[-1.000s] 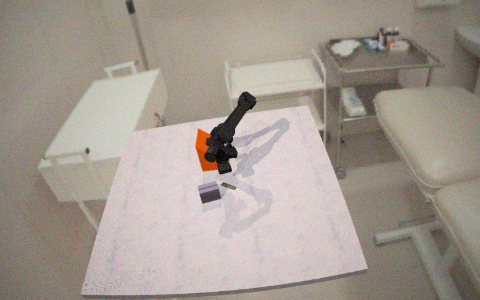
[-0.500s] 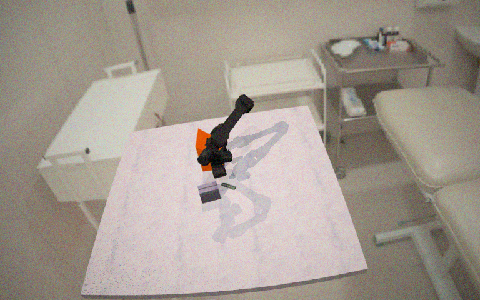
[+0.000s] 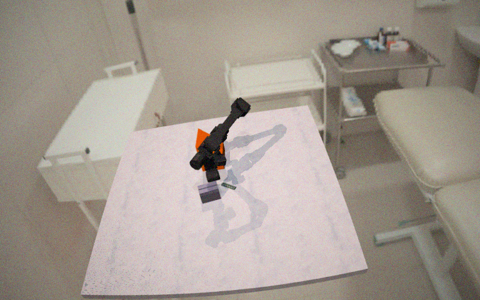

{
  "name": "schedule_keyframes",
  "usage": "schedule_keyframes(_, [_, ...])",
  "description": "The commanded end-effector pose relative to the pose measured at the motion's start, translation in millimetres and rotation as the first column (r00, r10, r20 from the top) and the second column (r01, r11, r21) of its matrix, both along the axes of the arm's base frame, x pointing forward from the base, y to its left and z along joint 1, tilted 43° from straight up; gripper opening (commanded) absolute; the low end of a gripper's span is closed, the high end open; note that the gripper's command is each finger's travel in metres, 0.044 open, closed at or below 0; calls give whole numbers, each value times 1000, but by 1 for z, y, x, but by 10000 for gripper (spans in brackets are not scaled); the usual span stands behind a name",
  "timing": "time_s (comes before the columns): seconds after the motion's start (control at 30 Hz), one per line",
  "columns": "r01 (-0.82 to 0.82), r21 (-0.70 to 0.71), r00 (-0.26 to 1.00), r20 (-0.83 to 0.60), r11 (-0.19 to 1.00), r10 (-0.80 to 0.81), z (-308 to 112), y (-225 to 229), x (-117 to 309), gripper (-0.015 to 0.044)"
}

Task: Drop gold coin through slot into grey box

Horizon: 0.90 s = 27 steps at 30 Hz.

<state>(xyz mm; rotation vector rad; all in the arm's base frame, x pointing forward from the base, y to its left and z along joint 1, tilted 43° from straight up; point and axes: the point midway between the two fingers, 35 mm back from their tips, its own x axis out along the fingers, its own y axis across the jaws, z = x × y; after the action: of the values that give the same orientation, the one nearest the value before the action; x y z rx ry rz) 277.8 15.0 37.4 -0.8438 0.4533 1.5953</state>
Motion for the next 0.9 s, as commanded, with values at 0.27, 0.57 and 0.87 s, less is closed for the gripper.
schedule_keyframes(0.27, [0, -7, 1000, 13, 1000, 0, -18, -20, 19, 0])
schedule_keyframes(0.57, [0, 1, 1000, 1, 1000, 0, -22, -20, 18, 0])
schedule_keyframes(0.87, [0, 1, 1000, 1, 1000, 0, -22, -20, 19, 0])
